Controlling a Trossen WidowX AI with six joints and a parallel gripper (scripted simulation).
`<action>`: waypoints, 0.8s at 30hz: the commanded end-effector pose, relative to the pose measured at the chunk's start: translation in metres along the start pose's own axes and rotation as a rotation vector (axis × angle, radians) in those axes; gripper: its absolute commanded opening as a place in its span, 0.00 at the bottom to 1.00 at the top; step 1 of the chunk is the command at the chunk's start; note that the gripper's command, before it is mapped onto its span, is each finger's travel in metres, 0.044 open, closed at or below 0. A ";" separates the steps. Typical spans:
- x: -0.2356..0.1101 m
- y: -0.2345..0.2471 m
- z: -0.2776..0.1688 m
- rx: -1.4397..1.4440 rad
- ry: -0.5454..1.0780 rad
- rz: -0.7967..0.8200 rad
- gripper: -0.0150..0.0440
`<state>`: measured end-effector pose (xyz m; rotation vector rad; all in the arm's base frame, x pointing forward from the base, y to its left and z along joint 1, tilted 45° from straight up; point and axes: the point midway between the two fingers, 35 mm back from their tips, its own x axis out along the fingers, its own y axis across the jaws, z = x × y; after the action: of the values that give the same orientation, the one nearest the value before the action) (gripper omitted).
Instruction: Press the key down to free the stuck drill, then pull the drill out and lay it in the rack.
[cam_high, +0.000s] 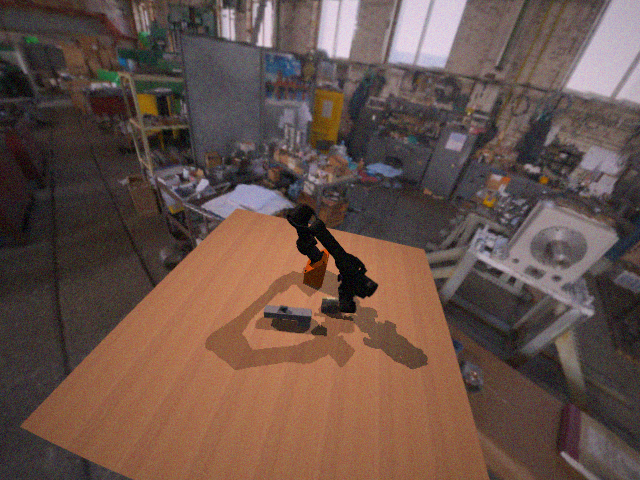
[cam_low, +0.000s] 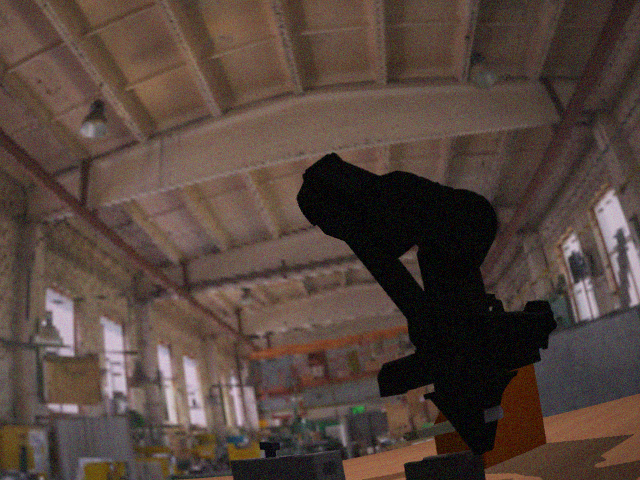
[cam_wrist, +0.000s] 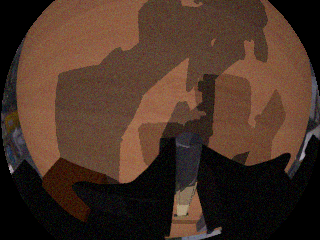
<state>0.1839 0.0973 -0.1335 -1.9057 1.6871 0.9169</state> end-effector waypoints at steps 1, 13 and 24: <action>0.008 0.001 -0.001 -0.006 0.005 -0.004 0.25; 0.018 0.001 -0.001 -0.006 0.006 -0.004 0.25; 0.030 0.000 -0.001 -0.005 0.006 -0.004 0.25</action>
<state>0.1845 0.0793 -0.1525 -1.9061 1.6853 0.9167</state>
